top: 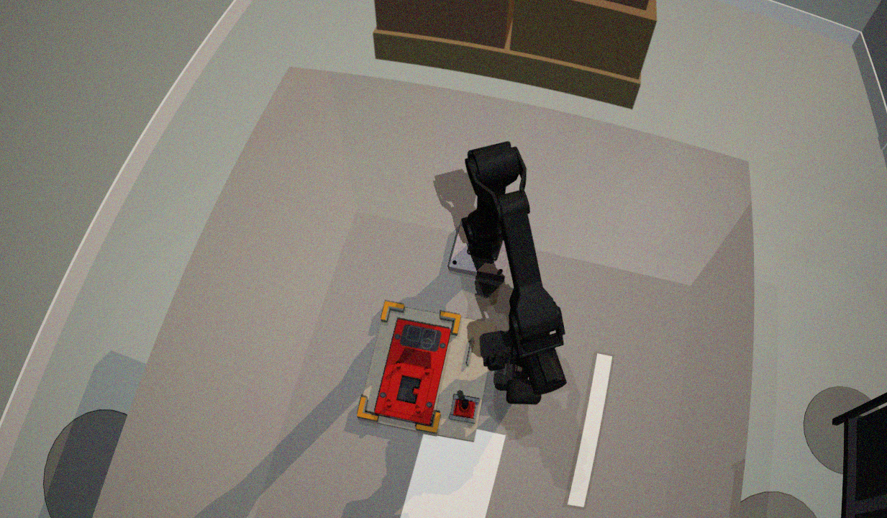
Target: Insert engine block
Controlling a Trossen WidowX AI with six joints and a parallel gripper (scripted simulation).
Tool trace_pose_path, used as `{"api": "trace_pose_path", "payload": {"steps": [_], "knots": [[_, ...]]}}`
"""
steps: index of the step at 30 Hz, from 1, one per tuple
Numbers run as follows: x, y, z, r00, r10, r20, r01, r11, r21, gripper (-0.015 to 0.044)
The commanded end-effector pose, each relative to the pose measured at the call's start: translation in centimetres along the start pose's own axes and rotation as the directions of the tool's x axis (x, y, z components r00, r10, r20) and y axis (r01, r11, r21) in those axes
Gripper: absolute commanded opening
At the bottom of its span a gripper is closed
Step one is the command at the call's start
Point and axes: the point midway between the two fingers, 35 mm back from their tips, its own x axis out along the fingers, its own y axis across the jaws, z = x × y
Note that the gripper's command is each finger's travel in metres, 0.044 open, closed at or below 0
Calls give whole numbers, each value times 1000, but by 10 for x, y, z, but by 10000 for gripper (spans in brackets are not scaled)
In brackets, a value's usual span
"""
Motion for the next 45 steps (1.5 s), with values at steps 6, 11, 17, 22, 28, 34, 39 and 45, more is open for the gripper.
{"api": "trace_pose_path", "payload": {"steps": [6,11,17,22,28,34,39,45], "knots": [[-17,1,-1,1000,-11,9,11,1000,-4,440],[-38,1,-1,1000,-12,9,12,1000,-4,440],[-45,1,-1,1000,-12,9,12,1000,-4,440],[-41,1,-1,1000,-20,6,20,1000,-8,440],[-41,1,-1,1000,-20,6,20,1000,-8,440],[-69,1,-2,1000,-12,8,13,1000,-8,440],[-72,2,-2,1000,-12,9,12,1000,-8,440],[-58,2,-2,1000,-12,9,12,1000,-8,440]]}}
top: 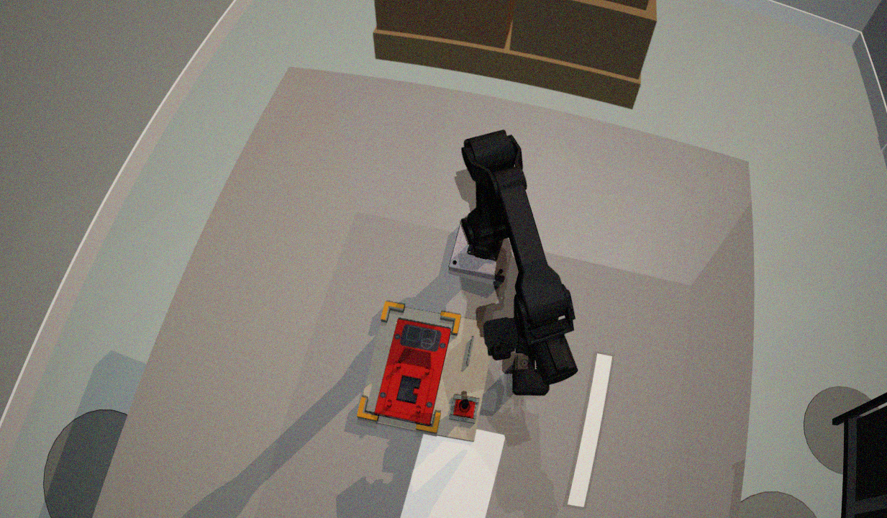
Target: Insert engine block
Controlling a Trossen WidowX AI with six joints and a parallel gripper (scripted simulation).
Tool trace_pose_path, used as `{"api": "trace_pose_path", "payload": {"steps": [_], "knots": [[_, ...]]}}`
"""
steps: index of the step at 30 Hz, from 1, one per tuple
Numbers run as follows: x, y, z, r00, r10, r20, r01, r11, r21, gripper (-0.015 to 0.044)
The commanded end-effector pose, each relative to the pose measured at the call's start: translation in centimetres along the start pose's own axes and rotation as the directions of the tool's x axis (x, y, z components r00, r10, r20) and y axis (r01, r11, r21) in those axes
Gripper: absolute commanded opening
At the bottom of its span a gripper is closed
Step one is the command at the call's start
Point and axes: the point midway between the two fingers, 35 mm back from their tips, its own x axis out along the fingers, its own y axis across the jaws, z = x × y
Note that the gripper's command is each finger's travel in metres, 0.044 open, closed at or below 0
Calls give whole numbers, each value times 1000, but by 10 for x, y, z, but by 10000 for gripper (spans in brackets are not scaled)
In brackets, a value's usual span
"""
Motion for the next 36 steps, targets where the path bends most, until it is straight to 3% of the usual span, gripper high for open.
{"api": "trace_pose_path", "payload": {"steps": [1,36], "knots": [[10,-1,1,1000,-5,7,5,1000,3,440],[62,-1,2,1000,-5,7,5,1000,3,440]]}}
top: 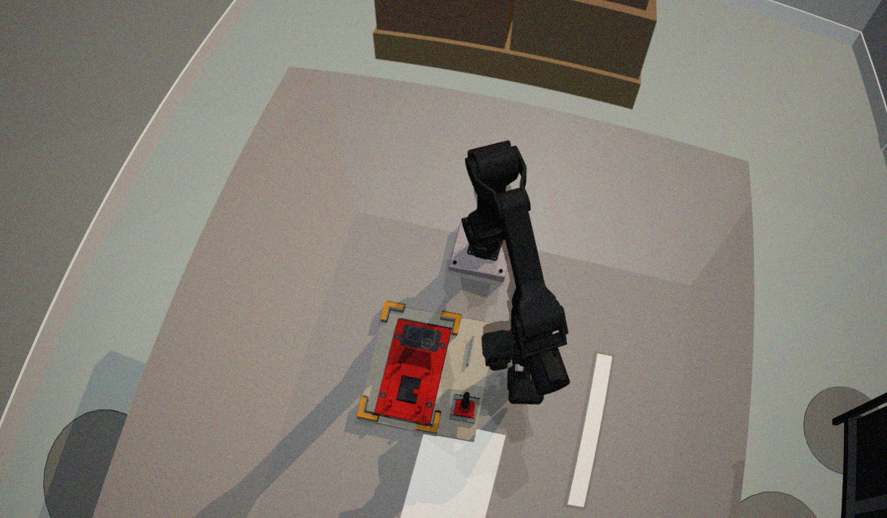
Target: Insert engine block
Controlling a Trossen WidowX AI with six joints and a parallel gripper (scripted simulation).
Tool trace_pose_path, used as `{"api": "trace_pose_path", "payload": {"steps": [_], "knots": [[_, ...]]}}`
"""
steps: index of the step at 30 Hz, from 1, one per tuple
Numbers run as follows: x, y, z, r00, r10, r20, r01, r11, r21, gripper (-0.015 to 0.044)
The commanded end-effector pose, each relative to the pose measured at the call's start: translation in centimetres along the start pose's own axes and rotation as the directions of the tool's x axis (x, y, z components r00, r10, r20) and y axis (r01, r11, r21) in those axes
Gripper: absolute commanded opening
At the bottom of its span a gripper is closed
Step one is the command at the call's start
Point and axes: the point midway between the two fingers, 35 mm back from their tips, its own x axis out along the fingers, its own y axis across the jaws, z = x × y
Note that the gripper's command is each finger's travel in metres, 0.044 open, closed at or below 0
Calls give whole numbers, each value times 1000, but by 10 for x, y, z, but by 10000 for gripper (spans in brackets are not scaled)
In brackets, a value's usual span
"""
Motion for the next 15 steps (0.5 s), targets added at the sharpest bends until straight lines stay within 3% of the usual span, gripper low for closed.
{"api": "trace_pose_path", "payload": {"steps": [1,3,14,15], "knots": [[8,-1,1,1000,-6,7,6,1000,-5,440],[9,-1,1,1000,-6,7,6,1000,-5,440],[9,-1,1,1000,-6,7,6,1000,-5,151],[9,-1,1,1000,-6,7,6,1000,-5,145]]}}
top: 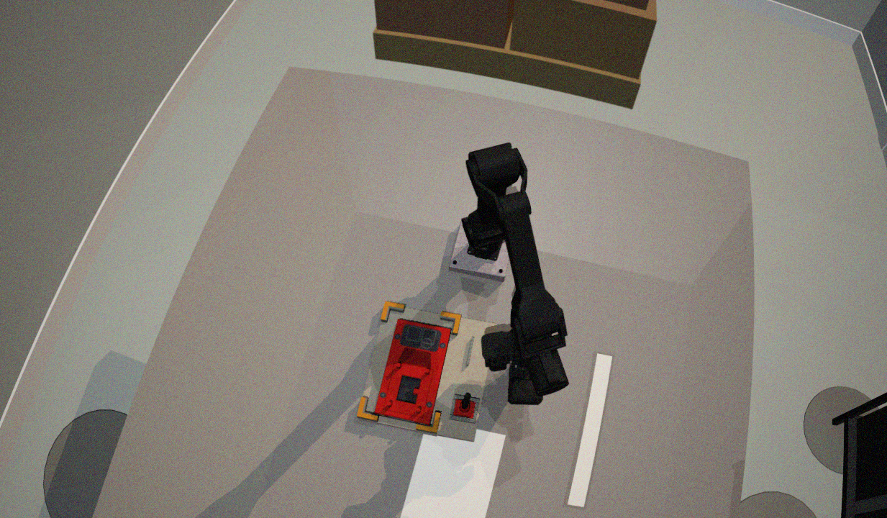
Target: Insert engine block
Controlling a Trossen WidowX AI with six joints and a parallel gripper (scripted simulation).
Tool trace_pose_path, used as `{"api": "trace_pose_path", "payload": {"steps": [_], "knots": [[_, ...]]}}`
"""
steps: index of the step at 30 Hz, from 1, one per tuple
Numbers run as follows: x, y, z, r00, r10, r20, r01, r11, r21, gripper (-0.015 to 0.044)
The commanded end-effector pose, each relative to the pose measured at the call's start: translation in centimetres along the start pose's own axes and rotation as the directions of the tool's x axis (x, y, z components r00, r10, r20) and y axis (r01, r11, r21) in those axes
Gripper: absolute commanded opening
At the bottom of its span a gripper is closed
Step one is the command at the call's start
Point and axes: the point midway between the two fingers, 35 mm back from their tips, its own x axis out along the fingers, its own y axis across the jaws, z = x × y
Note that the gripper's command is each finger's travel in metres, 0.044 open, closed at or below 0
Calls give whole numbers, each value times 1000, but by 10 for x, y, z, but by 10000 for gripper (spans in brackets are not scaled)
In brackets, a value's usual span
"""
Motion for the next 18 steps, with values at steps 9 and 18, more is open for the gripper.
{"api": "trace_pose_path", "payload": {"steps": [9,18], "knots": [[0,2,1,1000,6,1,-6,1000,-7,26],[-12,11,-1,999,34,-22,-34,999,-30,0]]}}
